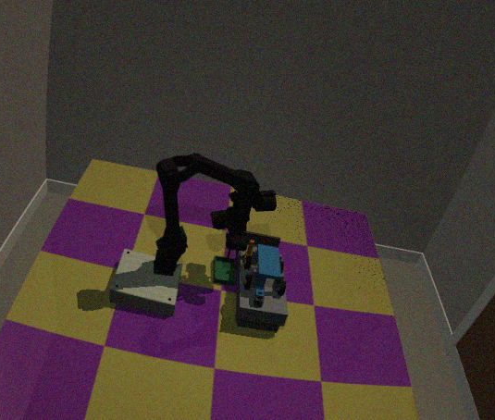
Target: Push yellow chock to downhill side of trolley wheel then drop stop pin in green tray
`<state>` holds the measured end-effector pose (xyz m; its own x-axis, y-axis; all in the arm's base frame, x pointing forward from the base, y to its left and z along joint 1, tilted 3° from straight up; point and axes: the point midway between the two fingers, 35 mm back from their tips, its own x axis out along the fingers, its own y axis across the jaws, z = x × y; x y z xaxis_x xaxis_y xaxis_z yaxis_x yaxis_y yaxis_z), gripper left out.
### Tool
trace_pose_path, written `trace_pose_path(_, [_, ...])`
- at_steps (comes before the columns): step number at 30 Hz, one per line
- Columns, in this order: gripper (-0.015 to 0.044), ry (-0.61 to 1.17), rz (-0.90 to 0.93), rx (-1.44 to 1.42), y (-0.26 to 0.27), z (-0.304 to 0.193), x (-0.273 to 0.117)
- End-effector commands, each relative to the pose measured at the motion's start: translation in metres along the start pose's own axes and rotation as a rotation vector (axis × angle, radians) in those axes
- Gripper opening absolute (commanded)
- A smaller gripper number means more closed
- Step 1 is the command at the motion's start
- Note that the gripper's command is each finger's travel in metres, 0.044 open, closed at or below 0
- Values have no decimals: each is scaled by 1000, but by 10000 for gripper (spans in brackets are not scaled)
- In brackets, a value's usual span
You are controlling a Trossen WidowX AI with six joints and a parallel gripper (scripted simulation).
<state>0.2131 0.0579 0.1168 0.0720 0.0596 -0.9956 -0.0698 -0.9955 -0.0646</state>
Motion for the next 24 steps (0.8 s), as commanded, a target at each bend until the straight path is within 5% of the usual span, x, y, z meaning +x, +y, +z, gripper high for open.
trace_pose_path(1, [0,-6,-50,-1,0,1,7])
trace_pose_path(22, [0,-1,-156,-2,-26,1,64])
trace_pose_path(24, [52,-1,-155,-2,-26,1,64])
